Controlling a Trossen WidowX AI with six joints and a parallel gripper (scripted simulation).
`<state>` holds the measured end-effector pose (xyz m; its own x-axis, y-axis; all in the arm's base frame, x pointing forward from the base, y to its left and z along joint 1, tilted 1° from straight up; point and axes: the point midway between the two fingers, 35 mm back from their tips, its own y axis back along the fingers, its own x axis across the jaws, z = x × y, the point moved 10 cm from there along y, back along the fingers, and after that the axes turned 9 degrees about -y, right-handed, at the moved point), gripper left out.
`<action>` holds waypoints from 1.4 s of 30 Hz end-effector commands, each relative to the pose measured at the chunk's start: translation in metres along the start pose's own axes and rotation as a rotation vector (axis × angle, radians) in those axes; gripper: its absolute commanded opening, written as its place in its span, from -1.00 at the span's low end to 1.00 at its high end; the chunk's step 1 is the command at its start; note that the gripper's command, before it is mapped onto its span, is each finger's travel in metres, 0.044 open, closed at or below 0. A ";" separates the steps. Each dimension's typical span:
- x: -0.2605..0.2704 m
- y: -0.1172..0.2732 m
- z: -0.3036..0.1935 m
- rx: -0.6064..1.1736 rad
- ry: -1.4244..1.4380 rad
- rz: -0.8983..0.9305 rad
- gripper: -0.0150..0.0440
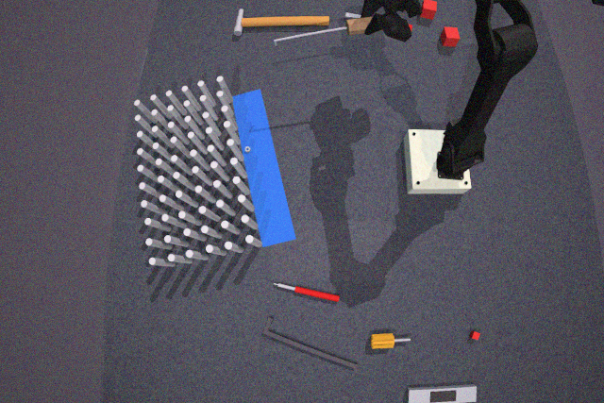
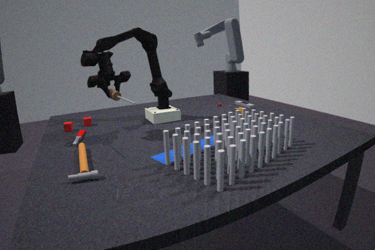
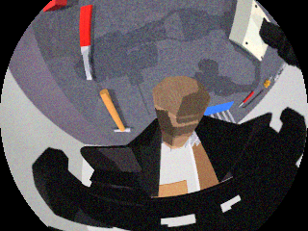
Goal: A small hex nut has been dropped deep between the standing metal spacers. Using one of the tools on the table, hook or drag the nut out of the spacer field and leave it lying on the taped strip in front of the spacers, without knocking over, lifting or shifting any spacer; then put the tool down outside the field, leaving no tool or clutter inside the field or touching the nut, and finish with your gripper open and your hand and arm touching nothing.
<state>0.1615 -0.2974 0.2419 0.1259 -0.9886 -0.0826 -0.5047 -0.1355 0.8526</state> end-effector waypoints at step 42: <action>0.070 0.022 0.068 0.039 -0.023 0.033 -0.49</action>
<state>0.1003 -0.3734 0.2239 0.0856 -0.9940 -0.0683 -0.5328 -0.1036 0.8399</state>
